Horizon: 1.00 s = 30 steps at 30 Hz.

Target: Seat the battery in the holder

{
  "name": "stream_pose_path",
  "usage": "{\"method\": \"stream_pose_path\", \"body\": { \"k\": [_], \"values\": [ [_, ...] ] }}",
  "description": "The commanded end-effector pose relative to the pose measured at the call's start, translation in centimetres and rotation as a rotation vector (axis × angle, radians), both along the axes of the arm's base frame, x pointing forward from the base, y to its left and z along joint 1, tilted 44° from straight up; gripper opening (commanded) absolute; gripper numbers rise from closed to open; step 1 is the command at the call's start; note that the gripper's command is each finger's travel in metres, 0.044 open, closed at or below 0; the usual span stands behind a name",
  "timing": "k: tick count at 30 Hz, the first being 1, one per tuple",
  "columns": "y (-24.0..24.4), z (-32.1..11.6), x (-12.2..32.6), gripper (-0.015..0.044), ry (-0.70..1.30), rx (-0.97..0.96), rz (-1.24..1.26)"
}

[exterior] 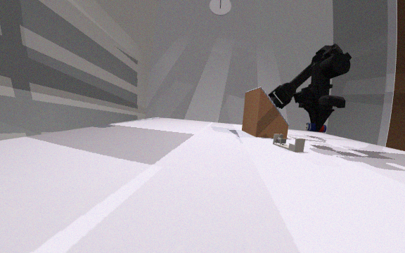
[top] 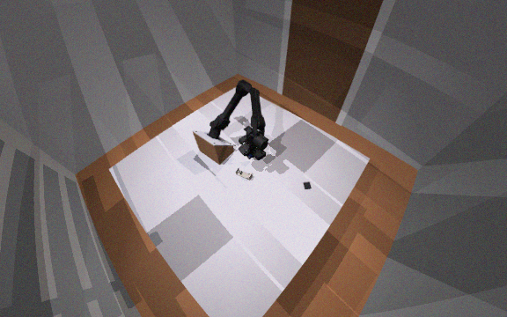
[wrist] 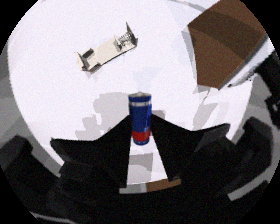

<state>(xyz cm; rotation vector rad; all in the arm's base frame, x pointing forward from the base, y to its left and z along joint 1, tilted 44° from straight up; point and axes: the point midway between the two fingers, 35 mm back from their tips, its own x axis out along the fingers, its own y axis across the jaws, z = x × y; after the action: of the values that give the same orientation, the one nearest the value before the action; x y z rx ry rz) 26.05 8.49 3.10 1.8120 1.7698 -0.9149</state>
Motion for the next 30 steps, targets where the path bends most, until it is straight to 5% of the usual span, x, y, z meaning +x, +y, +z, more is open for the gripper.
{"method": "stream_pose_path", "body": {
  "k": [1, 30],
  "values": [
    [-0.7, -0.5, 0.4, 0.0085, -0.088, 0.000, 0.095],
    [-6.4, -3.9, 2.9, 0.0085, -0.926, 0.043, 0.972]
  ]
}}
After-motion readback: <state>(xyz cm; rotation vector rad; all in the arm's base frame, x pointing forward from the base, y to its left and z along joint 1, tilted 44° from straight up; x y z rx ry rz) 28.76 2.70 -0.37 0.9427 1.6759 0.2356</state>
